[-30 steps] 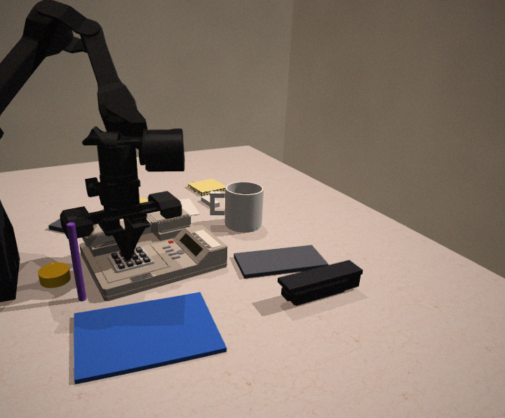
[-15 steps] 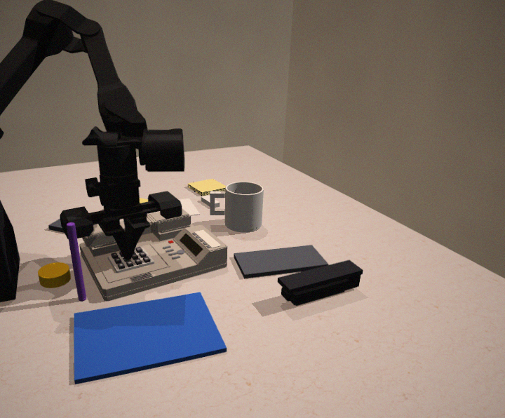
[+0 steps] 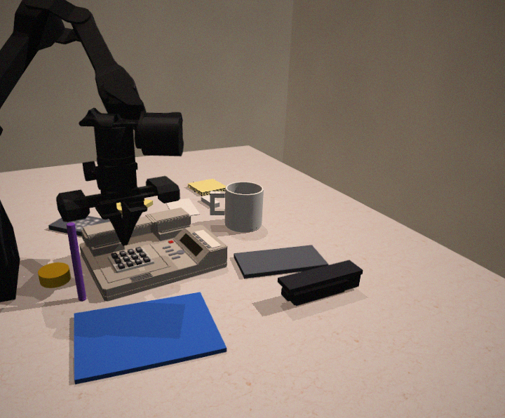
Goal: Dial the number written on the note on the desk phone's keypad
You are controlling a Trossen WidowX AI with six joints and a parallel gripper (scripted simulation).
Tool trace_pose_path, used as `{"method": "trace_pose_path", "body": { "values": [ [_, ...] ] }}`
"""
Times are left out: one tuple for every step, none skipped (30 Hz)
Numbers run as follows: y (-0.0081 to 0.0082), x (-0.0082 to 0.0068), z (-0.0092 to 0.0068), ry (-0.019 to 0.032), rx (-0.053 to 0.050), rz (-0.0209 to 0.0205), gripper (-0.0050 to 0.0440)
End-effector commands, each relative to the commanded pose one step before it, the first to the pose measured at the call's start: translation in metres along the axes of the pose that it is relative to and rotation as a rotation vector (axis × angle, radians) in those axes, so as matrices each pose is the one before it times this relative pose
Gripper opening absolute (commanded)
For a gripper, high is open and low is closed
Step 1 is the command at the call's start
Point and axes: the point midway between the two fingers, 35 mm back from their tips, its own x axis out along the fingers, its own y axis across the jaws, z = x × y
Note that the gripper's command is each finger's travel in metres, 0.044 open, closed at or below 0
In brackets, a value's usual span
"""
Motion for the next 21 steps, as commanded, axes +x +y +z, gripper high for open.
{"method": "trace_pose_path", "body": {
  "values": [
    [0.00010, -0.00137, 0.01553, 0.00077, -0.0069, 0.00380, -0.0050],
    [0.00000, 0.00000, 0.00000, 0.00000, 0.0000, 0.00000, -0.0050],
    [0.00000, 0.00000, 0.00000, 0.00000, 0.0000, 0.00000, -0.0050],
    [-0.00002, 0.00126, -0.00002, 0.00005, 0.0000, 0.00000, -0.0050],
    [-0.00003, 0.00376, -0.00003, 0.00007, 0.0000, 0.00000, -0.0050],
    [0.00002, 0.00374, 0.00002, -0.00006, 0.0000, 0.00000, -0.0050],
    [0.00002, 0.00124, 0.00002, -0.00005, 0.0000, 0.00000, -0.0050],
    [0.00000, 0.00000, 0.00000, 0.00000, 0.0000, 0.00000, -0.0050],
    [-0.00001, 0.00028, -0.00001, 0.00002, 0.0000, 0.00000, -0.0050],
    [0.00000, 0.00000, 0.00000, 0.00000, 0.0000, 0.00000, -0.0050],
    [0.00000, 0.00000, 0.00000, 0.00000, 0.0000, 0.00000, -0.0050],
    [-0.00002, 0.00051, -0.00002, 0.00004, 0.0000, 0.00000, -0.0050],
    [-0.00002, 0.00076, -0.00002, 0.00006, 0.0000, 0.00000, -0.0050],
    [-0.00003, 0.00103, -0.00003, 0.00007, 0.0000, 0.00000, -0.0050],
    [-0.00002, 0.00119, -0.00003, 0.00007, 0.0000, 0.00000, -0.0050],
    [-0.00002, 0.00135, -0.00002, 0.00006, 0.0000, 0.00000, -0.0050],
    [-0.00002, 0.00147, -0.00002, 0.00005, 0.0000, 0.00000, -0.0050],
    [-0.00001, 0.00153, -0.00001, 0.00003, 0.0000, 0.00000, -0.0050],
    [0.00000, 0.00155, 0.00000, 0.00000, 0.0000, 0.00000, -0.0050],
    [0.00001, 0.00155, 0.00001, -0.00002, 0.0000, 0.00000, -0.0050],
    [0.00002, 0.00156, 0.00002, -0.00004, 0.0000, 0.00000, -0.0050]
  ]
}}
